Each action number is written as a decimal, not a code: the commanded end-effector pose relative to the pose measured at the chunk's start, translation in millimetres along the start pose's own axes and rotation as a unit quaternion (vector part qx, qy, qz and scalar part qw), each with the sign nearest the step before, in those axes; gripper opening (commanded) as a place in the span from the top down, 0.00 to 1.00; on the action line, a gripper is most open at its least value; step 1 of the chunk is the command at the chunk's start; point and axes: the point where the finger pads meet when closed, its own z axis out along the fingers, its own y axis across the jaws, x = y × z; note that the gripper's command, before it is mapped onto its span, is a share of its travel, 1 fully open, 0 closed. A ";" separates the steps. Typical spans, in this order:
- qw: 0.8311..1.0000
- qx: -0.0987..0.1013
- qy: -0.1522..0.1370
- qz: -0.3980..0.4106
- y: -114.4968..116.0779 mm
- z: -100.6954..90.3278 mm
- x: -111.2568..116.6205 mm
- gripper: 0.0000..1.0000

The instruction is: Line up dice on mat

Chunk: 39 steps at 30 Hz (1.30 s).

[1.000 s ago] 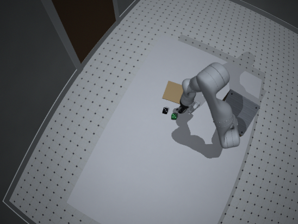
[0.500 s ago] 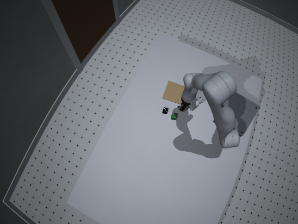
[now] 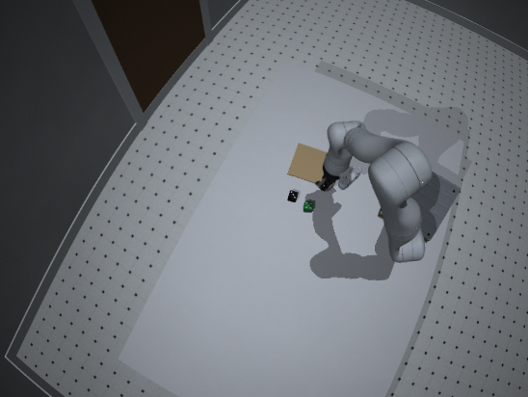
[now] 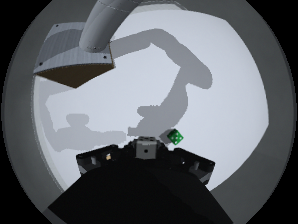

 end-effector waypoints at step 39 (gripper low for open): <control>0.988 0.003 -0.005 -0.152 -67.1 -8.2 -81.1 0.74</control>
